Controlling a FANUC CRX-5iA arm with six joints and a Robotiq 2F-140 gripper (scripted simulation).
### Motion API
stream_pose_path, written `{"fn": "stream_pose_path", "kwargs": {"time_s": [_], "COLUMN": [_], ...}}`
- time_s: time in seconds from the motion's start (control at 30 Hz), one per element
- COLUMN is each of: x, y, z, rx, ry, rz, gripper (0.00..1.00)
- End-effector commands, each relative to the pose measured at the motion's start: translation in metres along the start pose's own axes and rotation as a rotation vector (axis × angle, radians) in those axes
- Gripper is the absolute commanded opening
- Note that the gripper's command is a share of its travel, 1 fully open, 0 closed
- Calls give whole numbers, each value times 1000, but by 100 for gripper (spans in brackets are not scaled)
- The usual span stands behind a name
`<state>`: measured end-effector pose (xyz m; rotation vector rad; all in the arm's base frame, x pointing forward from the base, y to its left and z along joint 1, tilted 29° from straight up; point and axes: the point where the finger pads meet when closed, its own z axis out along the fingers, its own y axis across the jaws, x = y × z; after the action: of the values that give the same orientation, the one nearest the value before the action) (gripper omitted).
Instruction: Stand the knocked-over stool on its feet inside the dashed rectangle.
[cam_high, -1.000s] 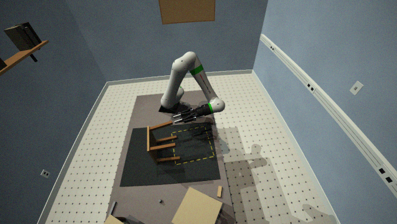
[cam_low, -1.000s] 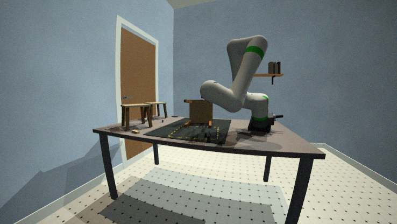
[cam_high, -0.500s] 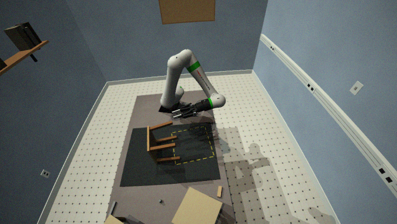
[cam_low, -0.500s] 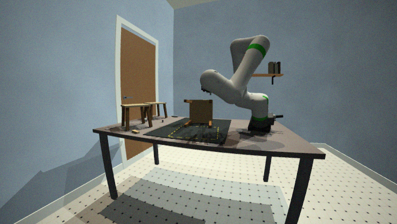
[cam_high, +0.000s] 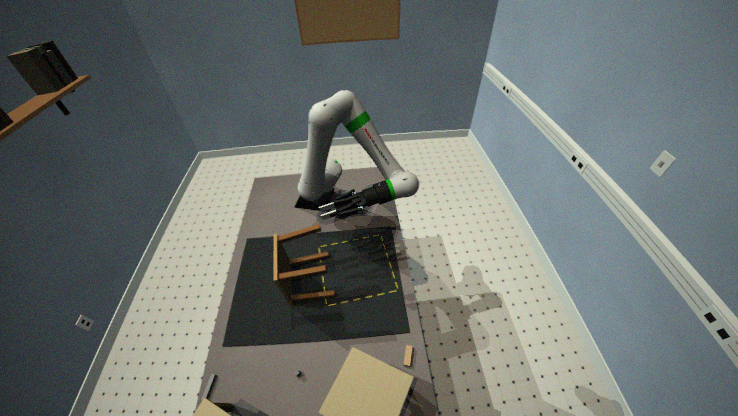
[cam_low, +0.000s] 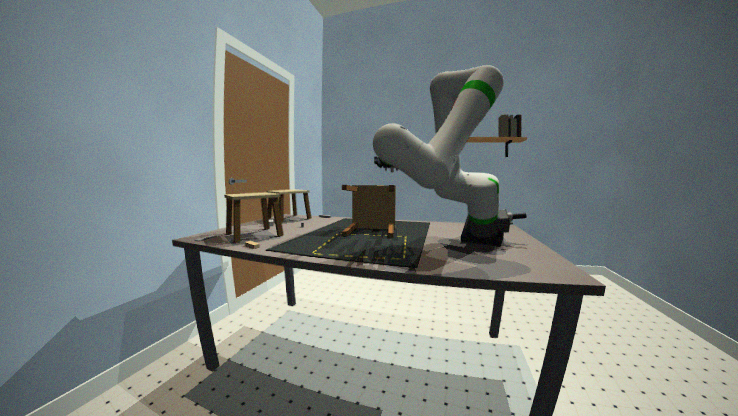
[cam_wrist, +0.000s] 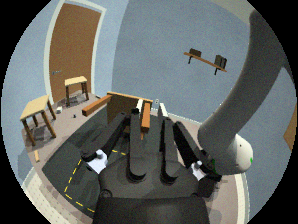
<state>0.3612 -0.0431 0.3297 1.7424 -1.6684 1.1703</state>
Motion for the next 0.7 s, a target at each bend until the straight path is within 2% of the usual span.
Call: {"fn": "stream_pose_path", "kwargs": {"time_s": [0.0, 0.13, 0.2, 0.5, 0.67], "x": [1, 2, 2, 4, 6], "y": [-3, -8, -8, -28, -39], "z": [7, 24, 24, 80, 108], "rx": [29, 97, 97, 326, 427], "ry": [-33, -108, -108, -358, -445], "rz": [-31, -108, -108, -367, -465], "gripper": [33, 33, 33, 33, 33]}}
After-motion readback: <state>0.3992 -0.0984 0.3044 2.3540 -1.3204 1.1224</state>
